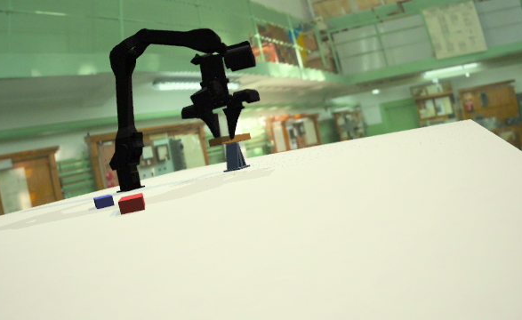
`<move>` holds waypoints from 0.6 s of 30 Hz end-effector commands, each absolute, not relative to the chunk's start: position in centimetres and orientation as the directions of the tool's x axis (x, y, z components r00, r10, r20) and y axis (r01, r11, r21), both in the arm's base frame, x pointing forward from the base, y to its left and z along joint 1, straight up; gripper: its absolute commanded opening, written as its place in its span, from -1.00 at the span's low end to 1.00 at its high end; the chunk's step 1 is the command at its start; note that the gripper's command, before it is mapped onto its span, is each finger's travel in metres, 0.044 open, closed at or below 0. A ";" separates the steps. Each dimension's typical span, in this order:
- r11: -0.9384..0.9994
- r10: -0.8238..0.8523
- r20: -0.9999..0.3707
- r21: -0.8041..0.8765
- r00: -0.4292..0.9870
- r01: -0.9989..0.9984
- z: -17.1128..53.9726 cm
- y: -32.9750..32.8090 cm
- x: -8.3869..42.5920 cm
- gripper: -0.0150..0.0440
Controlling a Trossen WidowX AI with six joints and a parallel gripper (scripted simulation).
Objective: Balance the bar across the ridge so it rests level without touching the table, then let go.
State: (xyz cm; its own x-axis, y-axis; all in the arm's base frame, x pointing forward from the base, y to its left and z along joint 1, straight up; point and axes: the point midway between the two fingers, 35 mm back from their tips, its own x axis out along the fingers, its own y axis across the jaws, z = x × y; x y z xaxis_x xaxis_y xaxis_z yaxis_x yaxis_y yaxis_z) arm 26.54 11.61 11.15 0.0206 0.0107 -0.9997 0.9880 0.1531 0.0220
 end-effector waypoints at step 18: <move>0.153 0.011 -1.000 0.022 0.021 0.988 11.1 11.6 26.5 0.07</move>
